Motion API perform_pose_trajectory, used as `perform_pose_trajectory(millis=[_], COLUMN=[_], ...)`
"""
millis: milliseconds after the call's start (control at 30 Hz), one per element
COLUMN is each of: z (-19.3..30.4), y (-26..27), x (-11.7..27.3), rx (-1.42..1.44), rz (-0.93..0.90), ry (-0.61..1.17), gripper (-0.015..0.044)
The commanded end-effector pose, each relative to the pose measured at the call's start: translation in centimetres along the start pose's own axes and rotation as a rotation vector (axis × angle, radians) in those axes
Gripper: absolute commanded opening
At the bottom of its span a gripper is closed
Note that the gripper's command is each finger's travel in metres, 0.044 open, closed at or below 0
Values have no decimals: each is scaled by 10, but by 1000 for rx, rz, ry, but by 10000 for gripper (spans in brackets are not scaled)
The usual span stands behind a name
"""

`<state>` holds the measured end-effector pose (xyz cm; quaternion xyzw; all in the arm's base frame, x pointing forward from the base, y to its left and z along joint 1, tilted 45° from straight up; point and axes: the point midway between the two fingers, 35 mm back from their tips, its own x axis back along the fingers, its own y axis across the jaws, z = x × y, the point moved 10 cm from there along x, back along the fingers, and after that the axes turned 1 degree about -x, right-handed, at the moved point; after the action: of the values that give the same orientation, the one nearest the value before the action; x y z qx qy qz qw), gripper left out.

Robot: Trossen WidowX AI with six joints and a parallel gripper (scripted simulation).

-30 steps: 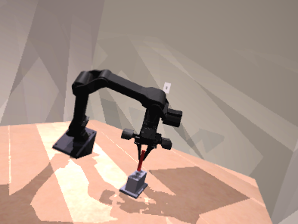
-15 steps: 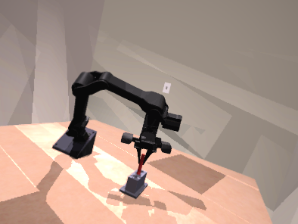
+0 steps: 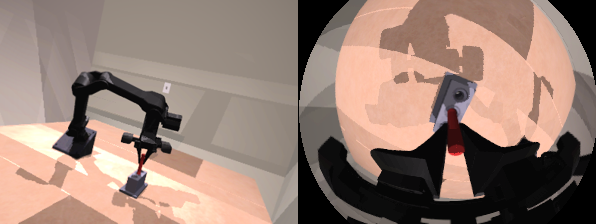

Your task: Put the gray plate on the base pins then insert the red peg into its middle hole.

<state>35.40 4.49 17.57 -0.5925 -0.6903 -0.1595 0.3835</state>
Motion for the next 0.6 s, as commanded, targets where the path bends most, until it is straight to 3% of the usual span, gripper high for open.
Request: perform_pose_trajectory(millis=[0,567], z=[0,1], y=[0,0], x=[-1,-2], rx=[-1,-3], rz=[1,1], ry=[0,1], gripper=[0,0])
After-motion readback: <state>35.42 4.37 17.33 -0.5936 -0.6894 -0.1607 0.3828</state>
